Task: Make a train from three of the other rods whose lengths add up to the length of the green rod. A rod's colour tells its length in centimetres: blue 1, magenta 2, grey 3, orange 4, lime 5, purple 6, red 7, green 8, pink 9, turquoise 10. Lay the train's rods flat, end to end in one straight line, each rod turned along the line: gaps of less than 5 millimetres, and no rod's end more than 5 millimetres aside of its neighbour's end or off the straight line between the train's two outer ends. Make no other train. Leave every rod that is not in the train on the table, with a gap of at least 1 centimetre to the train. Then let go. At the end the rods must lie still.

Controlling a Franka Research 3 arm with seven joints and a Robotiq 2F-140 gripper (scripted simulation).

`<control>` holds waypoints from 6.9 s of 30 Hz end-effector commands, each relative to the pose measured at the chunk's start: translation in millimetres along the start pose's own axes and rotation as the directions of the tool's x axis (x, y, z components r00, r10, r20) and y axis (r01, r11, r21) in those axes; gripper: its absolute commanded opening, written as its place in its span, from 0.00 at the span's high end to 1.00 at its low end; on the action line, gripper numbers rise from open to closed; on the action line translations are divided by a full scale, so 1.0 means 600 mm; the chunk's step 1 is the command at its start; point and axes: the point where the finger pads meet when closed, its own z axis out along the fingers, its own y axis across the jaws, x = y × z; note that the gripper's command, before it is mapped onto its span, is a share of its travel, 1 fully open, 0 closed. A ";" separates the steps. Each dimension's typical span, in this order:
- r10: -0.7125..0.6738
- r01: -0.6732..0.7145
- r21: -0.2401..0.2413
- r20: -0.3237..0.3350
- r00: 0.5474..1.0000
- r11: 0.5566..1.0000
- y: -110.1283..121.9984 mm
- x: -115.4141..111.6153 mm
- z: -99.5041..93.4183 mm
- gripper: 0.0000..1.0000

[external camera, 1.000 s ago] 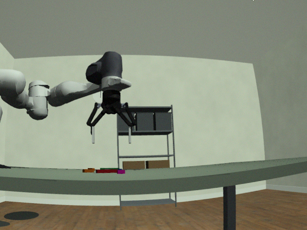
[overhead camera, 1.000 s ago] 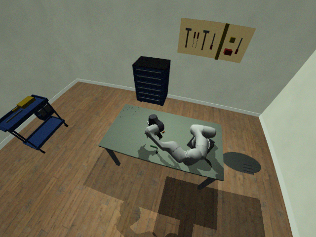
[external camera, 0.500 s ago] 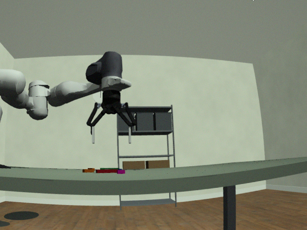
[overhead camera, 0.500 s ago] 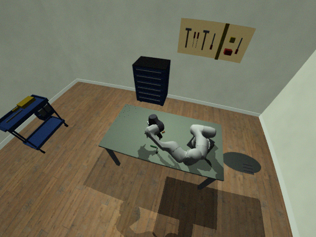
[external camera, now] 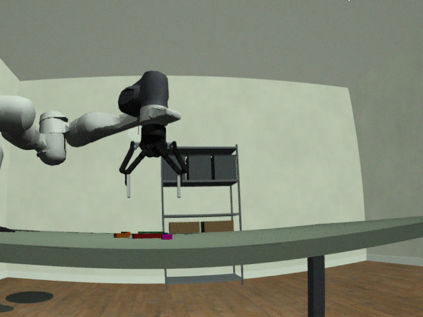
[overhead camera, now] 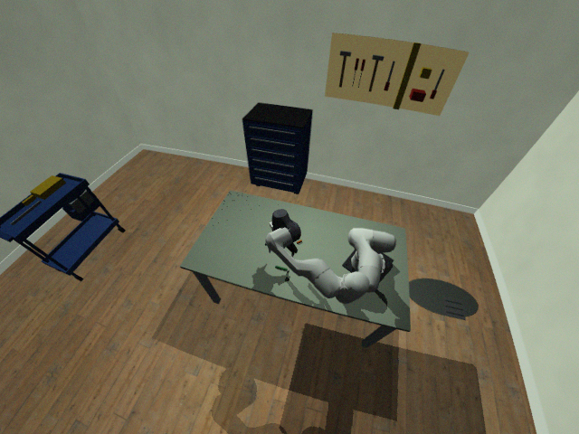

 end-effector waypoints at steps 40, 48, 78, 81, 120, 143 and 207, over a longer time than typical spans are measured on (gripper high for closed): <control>-0.406 0.406 0.002 -0.003 0.914 0.914 -0.015 0.086 -0.018 0.00; -0.480 0.480 0.001 -0.003 0.878 0.878 -0.017 0.103 -0.021 0.00; -0.801 0.801 0.000 -0.003 0.598 0.598 -0.019 0.195 -0.040 0.00; -0.817 0.817 0.000 -0.003 0.576 0.576 -0.019 0.201 -0.041 0.00; -0.997 0.997 -0.001 -0.003 0.073 0.073 -0.006 0.315 -0.065 0.00; -1.000 1.000 0.000 -0.004 -0.007 -0.007 -0.003 0.332 -0.068 0.00; -1.000 1.000 0.000 -0.004 -0.007 -0.007 -0.003 0.332 -0.068 0.00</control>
